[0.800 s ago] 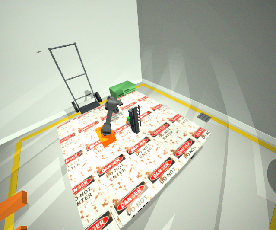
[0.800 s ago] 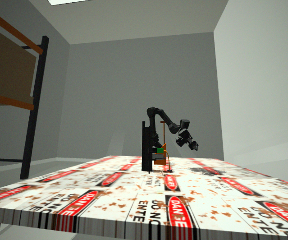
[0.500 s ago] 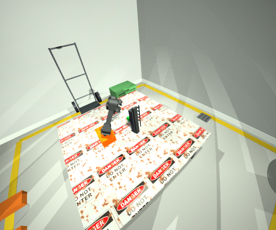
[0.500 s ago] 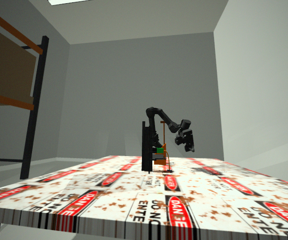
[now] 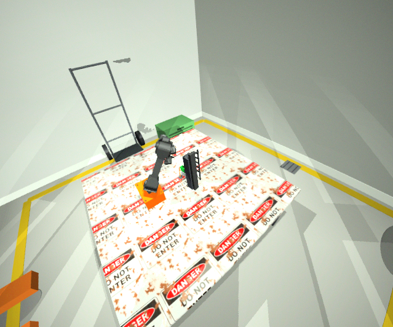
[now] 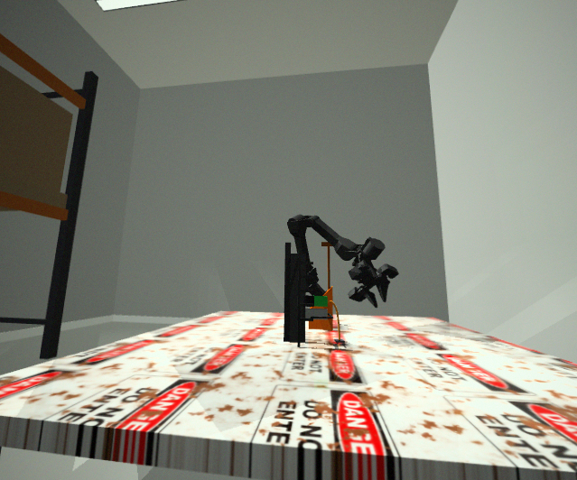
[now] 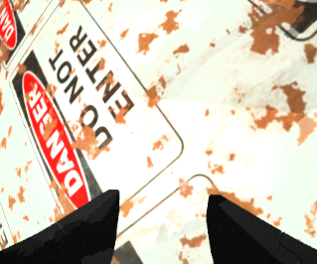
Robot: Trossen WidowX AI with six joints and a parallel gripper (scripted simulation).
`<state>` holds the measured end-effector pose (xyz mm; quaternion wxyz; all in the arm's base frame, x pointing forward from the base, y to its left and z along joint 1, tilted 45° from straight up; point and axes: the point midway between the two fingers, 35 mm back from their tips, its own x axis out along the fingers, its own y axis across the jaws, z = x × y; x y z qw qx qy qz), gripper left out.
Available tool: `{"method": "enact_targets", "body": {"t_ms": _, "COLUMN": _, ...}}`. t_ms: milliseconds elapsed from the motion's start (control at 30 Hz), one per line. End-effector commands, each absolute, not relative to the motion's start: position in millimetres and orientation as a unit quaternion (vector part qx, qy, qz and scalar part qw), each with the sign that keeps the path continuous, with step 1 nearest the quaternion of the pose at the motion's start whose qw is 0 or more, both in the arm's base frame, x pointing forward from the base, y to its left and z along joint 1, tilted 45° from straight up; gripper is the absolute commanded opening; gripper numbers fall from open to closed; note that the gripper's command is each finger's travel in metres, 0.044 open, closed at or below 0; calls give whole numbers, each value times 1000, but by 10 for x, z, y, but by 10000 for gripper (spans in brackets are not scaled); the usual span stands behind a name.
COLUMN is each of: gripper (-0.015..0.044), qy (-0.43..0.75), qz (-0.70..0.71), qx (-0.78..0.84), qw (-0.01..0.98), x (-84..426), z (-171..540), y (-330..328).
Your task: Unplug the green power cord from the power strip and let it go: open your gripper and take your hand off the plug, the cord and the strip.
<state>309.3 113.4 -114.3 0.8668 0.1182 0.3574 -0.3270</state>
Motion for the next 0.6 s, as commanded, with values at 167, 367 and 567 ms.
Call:
{"method": "enact_targets", "body": {"t_ms": 167, "gripper": 160, "qy": 605, "qz": -113, "qx": -369, "qw": 696, "x": 3063, "z": -690, "y": 779}}
{"method": "enact_targets", "body": {"t_ms": 367, "gripper": 160, "qy": 652, "qz": -24, "qx": -466, "qw": 598, "x": 3000, "z": -522, "y": 657}}
{"method": "enact_targets", "body": {"t_ms": 567, "gripper": 160, "qy": 683, "qz": 77, "qx": -538, "qw": 488, "x": 2928, "z": -335, "y": 539}}
